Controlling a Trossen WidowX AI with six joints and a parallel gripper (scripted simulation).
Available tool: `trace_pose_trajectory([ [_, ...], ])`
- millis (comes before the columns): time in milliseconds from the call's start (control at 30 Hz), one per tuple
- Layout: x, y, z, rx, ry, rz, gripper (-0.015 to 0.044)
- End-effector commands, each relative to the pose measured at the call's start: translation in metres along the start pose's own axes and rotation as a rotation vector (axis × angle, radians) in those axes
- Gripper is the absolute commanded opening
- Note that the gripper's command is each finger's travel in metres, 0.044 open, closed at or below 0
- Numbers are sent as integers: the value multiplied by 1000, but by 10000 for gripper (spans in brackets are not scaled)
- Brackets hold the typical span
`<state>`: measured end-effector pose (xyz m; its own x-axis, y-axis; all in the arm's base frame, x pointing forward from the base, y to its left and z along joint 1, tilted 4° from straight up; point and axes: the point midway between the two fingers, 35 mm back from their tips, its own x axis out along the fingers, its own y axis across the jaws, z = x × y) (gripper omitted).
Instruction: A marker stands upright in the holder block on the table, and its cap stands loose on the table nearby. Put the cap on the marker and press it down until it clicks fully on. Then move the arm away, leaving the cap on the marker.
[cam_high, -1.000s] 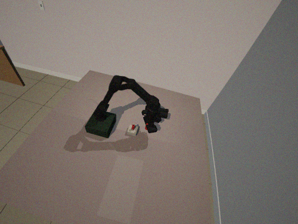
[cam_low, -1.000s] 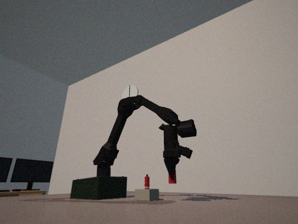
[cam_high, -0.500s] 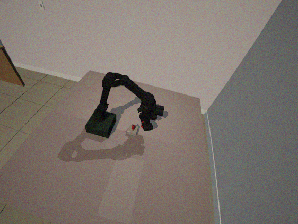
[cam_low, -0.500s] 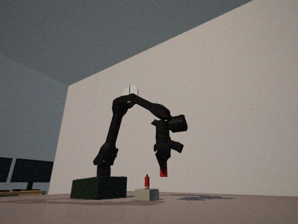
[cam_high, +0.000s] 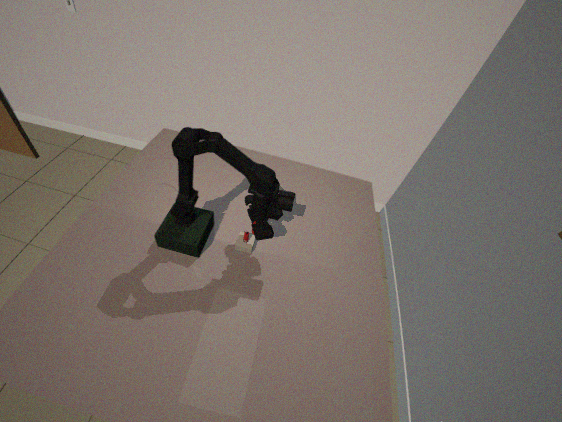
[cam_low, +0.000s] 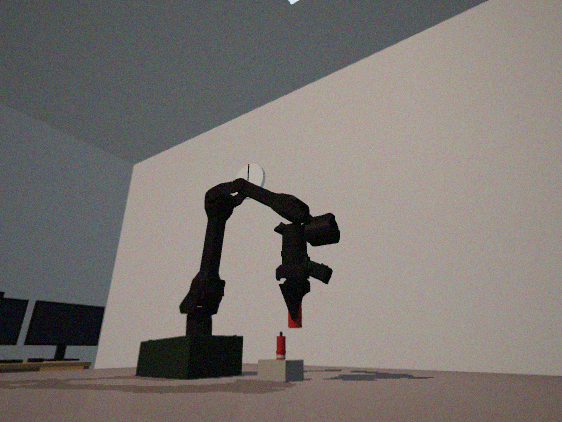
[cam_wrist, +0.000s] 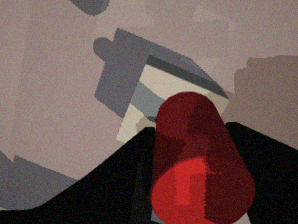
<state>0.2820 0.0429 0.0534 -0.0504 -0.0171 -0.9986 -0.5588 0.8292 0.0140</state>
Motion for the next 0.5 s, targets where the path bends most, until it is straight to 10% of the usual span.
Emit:
trace_pose_trajectory([
  [0, -5, 3, -12, -3, 0, -4, 0],
  [467, -5, 9, -31, -3, 2, -3, 0],
])
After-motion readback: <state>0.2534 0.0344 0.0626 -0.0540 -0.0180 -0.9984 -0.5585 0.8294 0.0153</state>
